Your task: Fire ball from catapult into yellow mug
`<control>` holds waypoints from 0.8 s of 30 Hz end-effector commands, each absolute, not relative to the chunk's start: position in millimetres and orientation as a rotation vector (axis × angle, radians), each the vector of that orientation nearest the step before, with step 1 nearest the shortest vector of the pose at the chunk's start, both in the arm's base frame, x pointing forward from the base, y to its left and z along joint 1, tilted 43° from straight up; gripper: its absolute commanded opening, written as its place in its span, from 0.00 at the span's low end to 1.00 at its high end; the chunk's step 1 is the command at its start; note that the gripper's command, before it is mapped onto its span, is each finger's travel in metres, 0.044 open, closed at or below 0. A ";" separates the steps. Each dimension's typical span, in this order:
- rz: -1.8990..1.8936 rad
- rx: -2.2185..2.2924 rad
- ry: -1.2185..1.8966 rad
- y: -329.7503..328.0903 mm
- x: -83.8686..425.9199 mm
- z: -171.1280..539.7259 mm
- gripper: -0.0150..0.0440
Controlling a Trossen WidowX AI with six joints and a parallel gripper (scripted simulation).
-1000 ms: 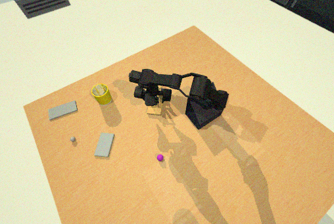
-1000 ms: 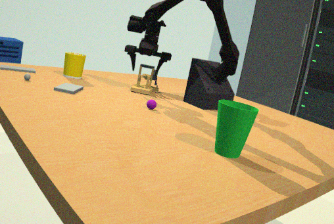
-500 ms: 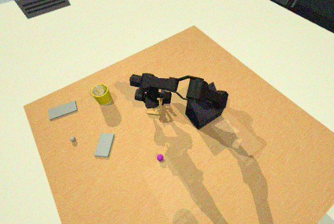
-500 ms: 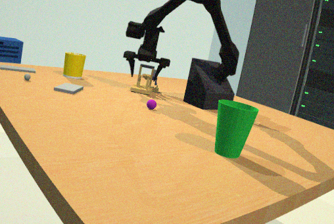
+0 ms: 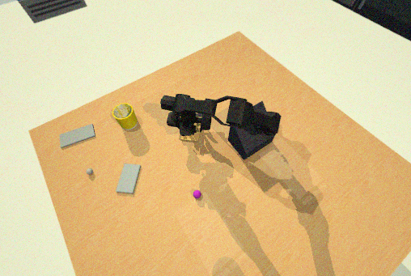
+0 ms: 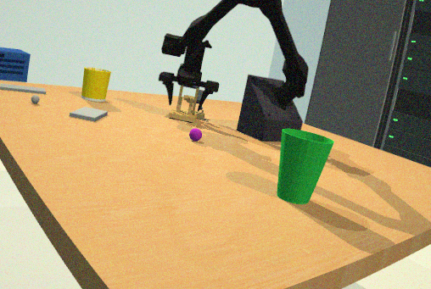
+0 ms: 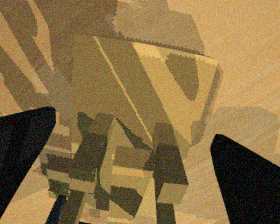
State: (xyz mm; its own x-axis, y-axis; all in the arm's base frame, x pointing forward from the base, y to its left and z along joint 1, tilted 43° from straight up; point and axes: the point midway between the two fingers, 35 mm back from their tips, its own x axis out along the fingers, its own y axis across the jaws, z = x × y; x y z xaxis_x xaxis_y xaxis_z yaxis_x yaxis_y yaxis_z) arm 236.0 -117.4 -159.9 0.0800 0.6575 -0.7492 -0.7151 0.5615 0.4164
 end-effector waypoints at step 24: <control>1.027 -0.064 1.084 -151.2 231.5 -122.8 0.25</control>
State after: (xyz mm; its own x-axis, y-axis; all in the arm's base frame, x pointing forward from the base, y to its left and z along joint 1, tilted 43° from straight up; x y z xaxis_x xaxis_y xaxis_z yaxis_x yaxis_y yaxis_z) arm 229.4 -134.5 -136.6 0.0673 0.6753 -0.7345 -0.7067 0.5519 0.4426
